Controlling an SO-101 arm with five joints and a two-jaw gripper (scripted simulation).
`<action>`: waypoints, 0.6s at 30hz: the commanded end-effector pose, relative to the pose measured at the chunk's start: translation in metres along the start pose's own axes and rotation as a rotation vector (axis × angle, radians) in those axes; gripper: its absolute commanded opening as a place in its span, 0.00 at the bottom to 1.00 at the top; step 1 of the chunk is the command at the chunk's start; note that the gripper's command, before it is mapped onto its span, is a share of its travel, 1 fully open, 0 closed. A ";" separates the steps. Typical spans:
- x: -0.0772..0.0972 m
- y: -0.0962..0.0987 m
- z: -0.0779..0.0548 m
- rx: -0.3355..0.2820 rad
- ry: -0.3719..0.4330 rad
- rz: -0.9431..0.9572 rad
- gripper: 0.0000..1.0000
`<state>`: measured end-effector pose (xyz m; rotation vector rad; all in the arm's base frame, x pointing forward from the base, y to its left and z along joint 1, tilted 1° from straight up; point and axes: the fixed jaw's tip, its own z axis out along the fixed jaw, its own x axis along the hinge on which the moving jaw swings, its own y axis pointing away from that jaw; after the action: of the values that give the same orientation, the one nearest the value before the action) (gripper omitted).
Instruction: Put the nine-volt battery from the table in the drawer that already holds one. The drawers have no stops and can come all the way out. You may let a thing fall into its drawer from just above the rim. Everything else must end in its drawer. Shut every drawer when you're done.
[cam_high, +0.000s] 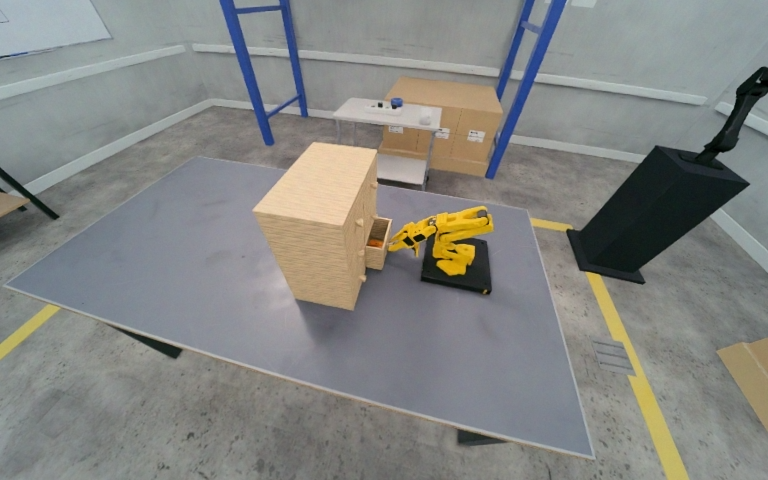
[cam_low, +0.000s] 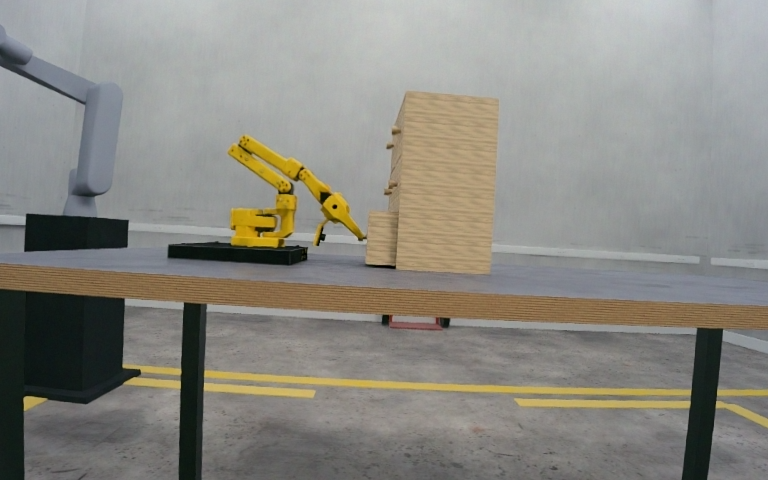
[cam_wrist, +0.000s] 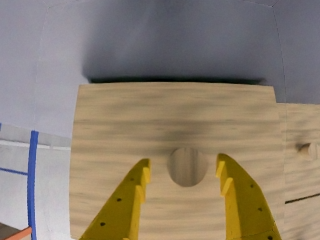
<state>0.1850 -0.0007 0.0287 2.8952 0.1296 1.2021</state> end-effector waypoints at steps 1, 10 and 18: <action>0.002 -0.002 0.000 0.008 0.004 0.002 0.21; 0.002 -0.002 0.000 0.008 0.004 0.002 0.21; 0.002 -0.002 0.000 0.008 0.004 0.002 0.16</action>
<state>0.1850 -0.0007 0.0287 2.8952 0.1296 1.2022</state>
